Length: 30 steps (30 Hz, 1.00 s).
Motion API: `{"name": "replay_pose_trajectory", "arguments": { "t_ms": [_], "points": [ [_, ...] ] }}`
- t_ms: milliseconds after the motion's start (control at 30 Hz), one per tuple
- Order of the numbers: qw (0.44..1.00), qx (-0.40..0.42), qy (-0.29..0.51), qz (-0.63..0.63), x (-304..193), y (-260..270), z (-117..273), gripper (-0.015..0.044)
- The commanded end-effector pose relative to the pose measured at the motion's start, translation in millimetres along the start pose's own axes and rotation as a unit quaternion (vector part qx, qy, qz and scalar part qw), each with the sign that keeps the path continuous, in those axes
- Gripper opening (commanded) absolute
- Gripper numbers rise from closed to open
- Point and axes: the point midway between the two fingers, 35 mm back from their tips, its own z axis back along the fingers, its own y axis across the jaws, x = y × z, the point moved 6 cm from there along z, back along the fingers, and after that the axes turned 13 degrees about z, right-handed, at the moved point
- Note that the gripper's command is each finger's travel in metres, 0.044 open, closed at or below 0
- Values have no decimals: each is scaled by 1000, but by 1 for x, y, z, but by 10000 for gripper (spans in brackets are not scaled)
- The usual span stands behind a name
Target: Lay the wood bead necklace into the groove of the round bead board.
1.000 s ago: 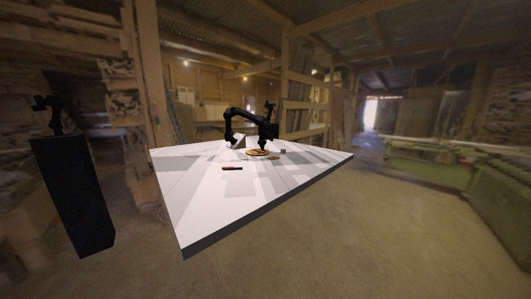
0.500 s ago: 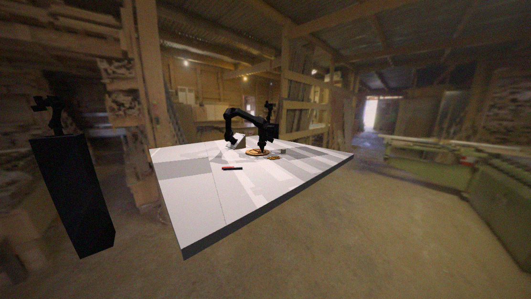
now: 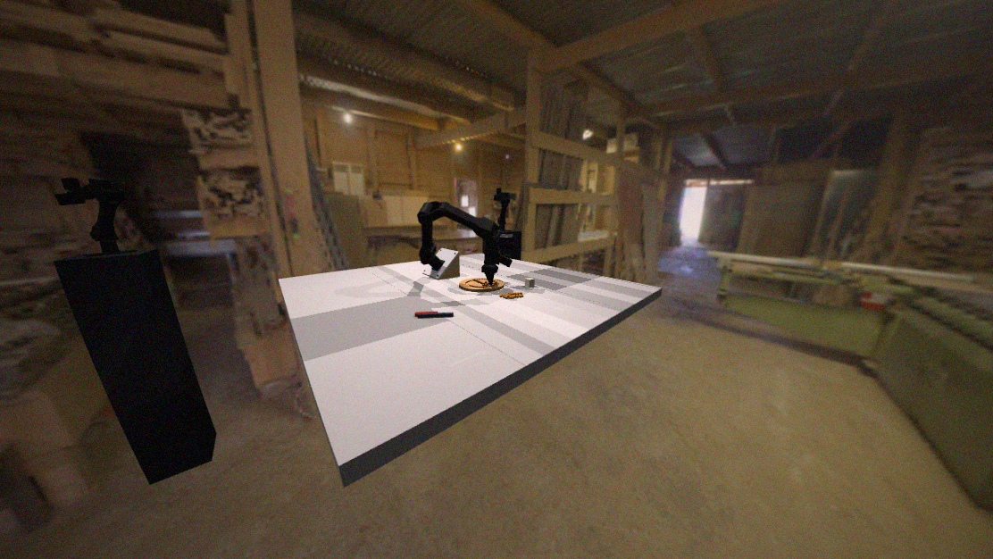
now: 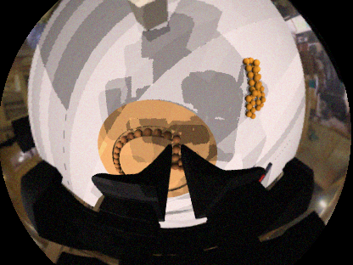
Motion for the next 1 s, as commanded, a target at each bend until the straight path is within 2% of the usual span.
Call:
{"name": "replay_pose_trajectory", "arguments": {
  "t_ms": [0,967],
  "points": [
    [1000,0,0,0,0,0,0,0],
    [1000,-2,2,1,1,-7,7,0]
  ]
}}
